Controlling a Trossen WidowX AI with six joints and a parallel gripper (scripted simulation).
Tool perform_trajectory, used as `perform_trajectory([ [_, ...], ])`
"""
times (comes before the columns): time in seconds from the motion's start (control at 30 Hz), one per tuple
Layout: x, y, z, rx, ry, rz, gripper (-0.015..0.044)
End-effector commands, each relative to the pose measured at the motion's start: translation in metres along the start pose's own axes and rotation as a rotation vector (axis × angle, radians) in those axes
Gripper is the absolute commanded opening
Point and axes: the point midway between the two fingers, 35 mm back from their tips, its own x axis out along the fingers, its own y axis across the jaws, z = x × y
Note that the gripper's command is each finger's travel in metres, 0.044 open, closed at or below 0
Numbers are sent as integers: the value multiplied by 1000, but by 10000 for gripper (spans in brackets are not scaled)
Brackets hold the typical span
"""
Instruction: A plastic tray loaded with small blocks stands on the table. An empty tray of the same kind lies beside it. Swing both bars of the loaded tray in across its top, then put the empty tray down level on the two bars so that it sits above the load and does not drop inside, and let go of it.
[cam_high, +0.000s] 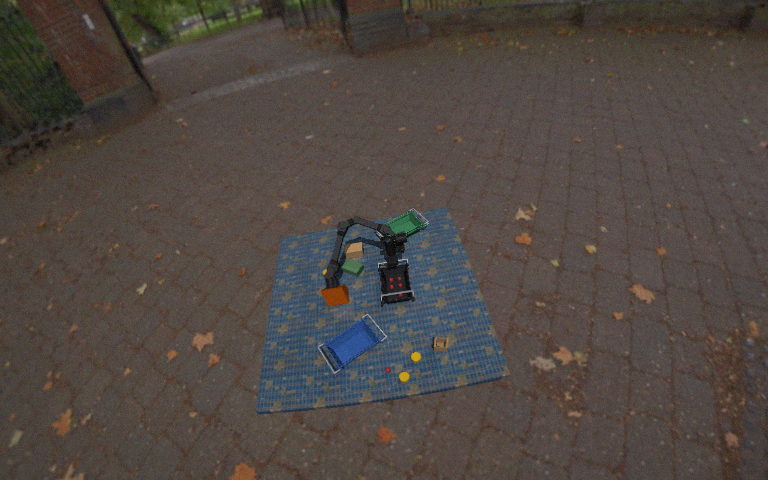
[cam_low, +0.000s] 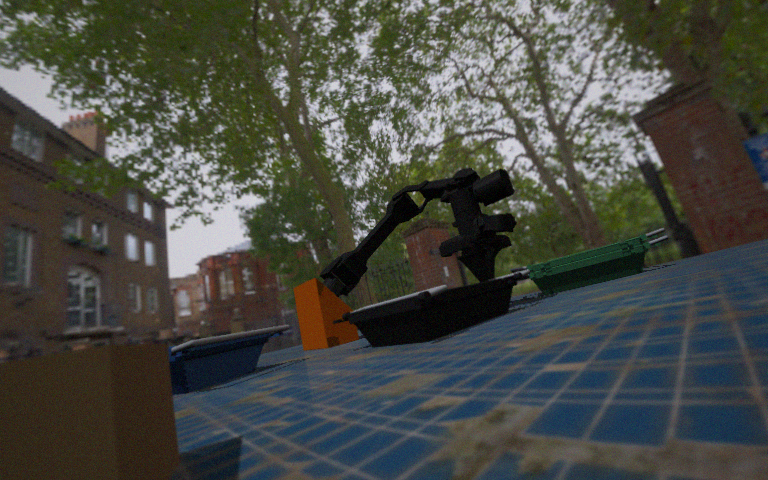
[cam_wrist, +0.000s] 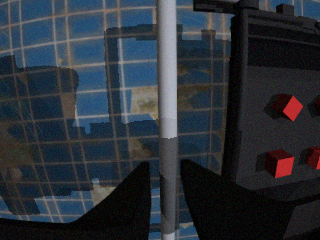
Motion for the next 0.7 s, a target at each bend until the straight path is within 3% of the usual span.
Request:
perform_trajectory([
  [0.0,18,-1,-4,9,8,3,82],
  [0.3,17,-1,-4,9,8,3,82],
  [0.67,-13,-24,-4,9,8,1,82],
])
